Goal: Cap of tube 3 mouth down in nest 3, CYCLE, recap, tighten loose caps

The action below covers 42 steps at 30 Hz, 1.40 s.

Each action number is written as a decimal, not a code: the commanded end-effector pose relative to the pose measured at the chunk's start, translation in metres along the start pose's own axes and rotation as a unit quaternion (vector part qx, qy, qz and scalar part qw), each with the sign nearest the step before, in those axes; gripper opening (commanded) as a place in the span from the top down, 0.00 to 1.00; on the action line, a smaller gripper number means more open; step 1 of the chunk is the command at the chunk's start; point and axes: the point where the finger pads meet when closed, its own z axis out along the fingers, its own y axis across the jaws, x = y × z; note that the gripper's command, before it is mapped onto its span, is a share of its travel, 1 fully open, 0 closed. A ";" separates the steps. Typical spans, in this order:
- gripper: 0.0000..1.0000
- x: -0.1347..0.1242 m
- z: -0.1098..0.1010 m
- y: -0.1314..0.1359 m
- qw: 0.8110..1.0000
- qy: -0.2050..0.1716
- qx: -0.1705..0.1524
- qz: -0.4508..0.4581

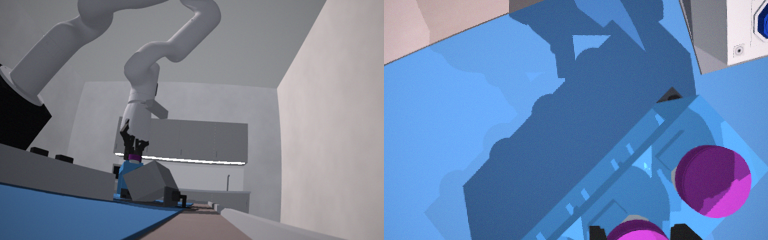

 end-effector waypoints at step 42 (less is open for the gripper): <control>0.54 0.000 0.000 0.000 0.788 0.003 -0.002 0.616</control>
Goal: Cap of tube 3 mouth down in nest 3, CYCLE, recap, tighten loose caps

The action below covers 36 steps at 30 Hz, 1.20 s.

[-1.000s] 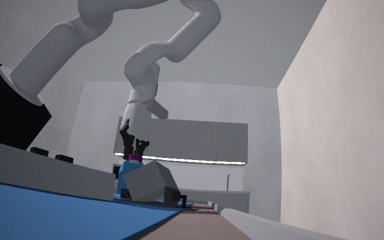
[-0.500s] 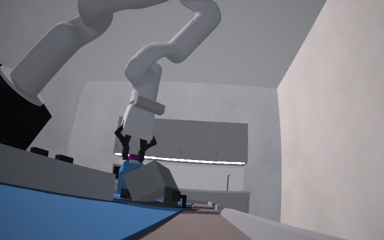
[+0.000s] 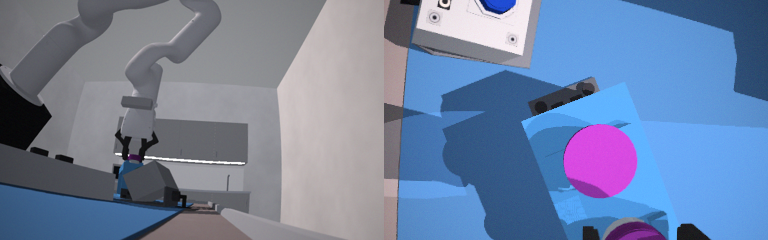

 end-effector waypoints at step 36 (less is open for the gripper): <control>1.00 0.000 0.000 0.000 0.998 -0.016 0.014 0.059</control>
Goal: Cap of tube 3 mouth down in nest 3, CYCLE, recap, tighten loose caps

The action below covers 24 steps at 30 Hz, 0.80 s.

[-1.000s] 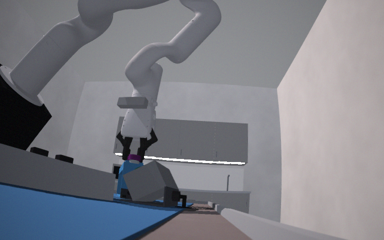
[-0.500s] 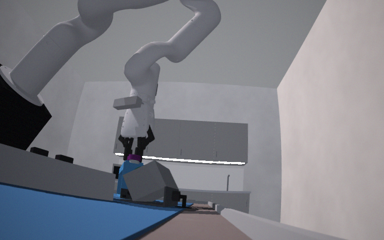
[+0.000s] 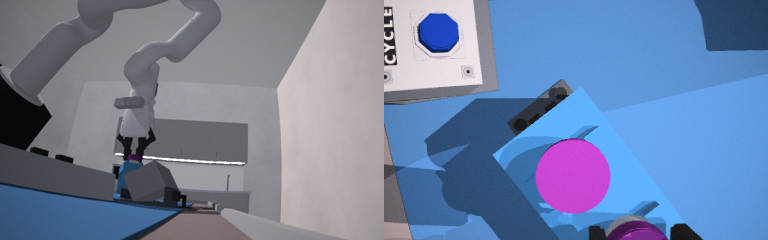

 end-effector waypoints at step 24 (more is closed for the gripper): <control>1.00 0.000 0.000 0.000 0.834 0.002 -0.003 -0.552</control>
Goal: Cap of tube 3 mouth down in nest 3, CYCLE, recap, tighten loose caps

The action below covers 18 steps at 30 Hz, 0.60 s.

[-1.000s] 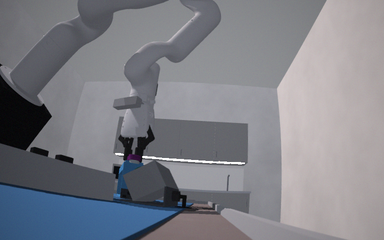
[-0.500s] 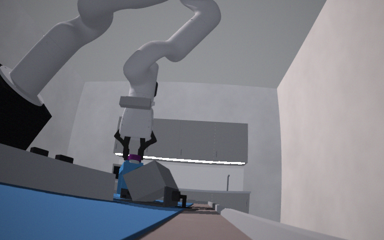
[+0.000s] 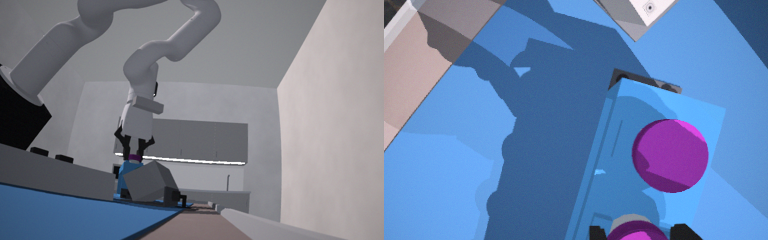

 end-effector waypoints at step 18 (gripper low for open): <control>0.54 0.000 0.000 -0.001 0.968 0.005 -0.017 -0.249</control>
